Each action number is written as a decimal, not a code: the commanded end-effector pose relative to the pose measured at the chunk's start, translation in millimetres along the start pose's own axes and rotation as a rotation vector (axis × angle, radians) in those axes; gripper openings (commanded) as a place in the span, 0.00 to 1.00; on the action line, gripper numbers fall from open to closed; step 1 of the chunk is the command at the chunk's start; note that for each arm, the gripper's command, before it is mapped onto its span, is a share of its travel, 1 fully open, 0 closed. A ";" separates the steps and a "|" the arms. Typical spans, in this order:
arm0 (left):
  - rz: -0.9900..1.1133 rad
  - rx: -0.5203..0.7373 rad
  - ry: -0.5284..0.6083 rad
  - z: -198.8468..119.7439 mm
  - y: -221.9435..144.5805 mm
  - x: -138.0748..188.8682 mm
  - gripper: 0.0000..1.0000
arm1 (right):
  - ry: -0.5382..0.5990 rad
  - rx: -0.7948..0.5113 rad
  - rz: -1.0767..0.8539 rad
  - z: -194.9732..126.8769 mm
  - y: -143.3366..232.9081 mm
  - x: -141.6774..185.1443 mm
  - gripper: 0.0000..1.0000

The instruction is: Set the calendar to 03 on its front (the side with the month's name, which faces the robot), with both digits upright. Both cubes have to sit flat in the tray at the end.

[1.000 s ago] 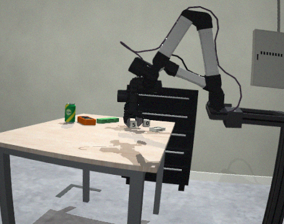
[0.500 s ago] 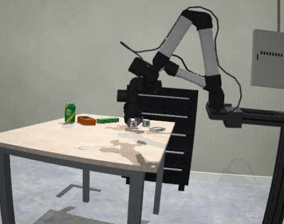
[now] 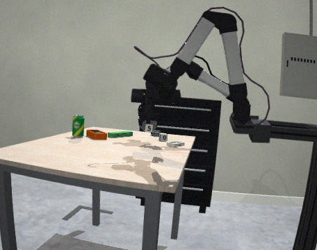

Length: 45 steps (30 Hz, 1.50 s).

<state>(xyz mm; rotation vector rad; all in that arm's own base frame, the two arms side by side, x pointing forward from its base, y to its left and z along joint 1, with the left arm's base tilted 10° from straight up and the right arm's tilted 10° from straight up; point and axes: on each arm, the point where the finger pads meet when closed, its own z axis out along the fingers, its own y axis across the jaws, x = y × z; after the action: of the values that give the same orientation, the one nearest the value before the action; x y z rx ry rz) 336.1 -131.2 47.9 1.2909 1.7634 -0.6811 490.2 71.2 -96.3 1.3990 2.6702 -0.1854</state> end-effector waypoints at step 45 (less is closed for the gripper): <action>0.028 0.001 -0.026 -3.4 5.5 -10.4 1.00 | -0.008 0.020 -1.491 43.0 5.2 -2.1 0.31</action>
<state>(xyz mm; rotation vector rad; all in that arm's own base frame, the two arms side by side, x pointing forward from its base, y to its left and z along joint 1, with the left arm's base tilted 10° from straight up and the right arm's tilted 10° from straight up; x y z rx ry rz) 333.9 -132.1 48.2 1.2945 1.7587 -0.6940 487.9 64.6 -142.2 -0.7863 3.0460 -0.3038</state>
